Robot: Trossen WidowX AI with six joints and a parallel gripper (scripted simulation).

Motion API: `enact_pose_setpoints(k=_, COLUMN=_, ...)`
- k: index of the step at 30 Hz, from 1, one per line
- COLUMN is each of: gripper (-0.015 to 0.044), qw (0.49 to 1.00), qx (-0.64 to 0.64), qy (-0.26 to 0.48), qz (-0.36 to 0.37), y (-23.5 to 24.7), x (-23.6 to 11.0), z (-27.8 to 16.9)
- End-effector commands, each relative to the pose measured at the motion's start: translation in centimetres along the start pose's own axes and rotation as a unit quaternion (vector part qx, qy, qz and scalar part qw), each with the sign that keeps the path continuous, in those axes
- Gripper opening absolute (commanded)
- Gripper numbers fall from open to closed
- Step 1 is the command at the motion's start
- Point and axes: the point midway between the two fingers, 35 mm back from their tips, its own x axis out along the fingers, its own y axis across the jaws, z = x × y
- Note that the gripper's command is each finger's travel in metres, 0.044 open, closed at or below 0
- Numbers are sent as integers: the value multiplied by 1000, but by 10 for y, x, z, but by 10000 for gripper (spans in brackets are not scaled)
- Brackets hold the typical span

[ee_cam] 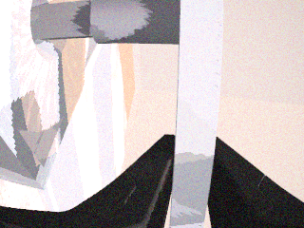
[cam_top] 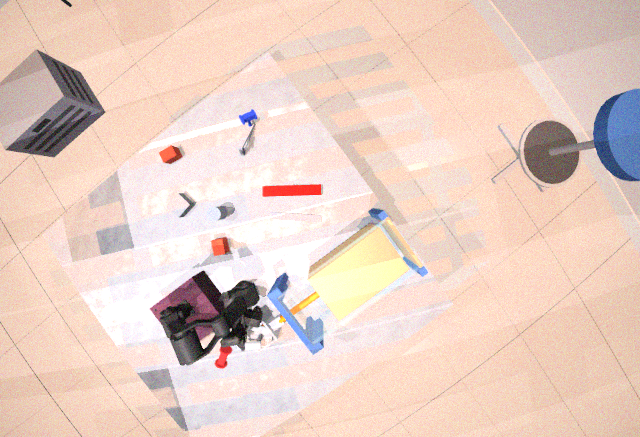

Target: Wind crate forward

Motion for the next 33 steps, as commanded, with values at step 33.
enact_pose_setpoints(k=33, gripper=0, qw=1000, qx=1, qy=1, qz=-3, y=8, x=0, z=0)
